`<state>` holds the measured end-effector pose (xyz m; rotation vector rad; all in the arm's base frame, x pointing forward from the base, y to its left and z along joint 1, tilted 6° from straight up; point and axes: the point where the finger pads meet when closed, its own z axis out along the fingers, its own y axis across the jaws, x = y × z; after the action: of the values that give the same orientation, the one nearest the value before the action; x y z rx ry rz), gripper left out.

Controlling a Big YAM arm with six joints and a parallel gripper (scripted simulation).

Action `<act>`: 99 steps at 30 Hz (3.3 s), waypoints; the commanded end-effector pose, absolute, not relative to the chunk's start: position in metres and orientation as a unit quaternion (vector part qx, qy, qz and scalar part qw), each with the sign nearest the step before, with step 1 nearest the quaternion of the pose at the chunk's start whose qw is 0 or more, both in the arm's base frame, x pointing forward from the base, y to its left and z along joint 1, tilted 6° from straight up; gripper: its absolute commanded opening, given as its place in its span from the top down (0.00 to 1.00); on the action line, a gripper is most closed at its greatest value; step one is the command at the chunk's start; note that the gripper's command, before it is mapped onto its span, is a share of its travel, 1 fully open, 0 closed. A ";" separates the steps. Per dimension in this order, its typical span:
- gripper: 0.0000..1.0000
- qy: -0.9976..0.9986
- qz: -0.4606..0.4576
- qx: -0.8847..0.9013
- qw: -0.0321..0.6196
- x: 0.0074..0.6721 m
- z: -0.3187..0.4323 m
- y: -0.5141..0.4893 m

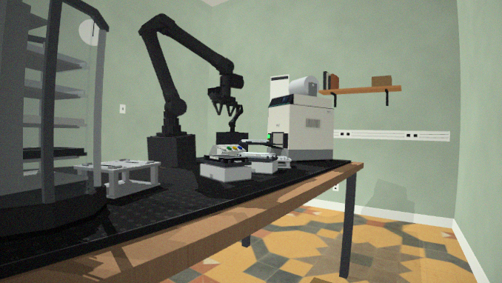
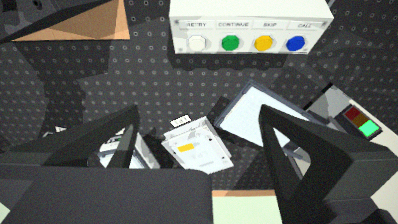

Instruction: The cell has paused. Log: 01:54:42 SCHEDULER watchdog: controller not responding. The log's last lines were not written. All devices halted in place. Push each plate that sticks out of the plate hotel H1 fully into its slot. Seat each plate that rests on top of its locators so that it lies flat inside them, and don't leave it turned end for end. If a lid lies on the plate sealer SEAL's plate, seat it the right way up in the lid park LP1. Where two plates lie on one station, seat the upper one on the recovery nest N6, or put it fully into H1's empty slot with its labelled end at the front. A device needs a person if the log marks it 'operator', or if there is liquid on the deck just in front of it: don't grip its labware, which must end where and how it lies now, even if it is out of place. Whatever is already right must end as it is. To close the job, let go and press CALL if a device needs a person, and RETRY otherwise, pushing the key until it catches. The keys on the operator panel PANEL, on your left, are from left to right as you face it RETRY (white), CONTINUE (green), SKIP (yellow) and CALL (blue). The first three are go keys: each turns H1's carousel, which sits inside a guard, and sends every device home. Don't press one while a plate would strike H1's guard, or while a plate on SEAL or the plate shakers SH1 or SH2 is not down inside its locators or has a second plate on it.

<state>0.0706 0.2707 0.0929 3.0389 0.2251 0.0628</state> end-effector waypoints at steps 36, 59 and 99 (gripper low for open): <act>0.70 0.078 0.028 0.996 0.024 0.083 -0.001 0.287; 1.00 0.079 0.019 0.995 0.052 0.077 -0.021 0.260; 1.00 0.077 0.019 0.995 0.052 0.080 -0.068 0.253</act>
<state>0.0768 0.2532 -0.0633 3.0254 0.2336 0.0519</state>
